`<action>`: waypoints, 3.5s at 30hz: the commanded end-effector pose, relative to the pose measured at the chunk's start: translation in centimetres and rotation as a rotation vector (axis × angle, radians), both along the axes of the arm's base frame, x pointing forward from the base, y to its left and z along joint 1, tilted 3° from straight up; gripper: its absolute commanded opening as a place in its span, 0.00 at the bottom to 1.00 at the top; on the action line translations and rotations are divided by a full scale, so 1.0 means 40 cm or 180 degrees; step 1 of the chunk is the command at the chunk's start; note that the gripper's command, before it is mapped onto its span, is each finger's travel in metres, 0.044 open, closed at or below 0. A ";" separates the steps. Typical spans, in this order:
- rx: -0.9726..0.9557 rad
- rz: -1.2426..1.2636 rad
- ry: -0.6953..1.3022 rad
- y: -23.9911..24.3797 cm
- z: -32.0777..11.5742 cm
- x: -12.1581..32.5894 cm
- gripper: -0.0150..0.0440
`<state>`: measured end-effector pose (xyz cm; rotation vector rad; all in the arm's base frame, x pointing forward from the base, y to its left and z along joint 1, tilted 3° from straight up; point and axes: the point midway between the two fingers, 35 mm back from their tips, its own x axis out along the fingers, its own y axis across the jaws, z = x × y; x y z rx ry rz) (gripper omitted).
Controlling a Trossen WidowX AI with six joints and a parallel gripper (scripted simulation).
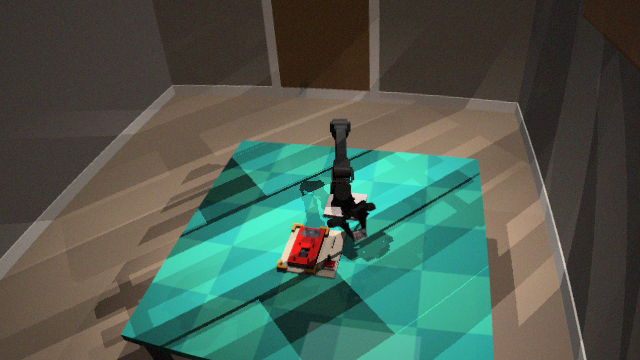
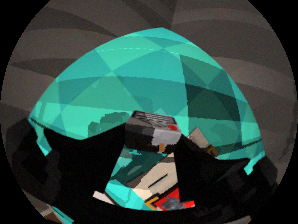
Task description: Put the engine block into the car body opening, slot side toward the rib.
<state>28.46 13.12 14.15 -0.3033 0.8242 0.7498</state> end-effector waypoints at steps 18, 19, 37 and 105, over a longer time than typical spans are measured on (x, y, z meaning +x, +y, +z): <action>0.0418 0.0008 -0.0442 -0.006 -0.058 -0.009 0.25; 0.0418 0.0008 -0.0442 -0.005 -0.065 -0.009 0.25; 0.0418 0.0008 -0.0441 -0.002 -0.148 -0.009 0.25; 0.0414 0.0009 -0.0438 -0.035 -0.220 -0.040 1.00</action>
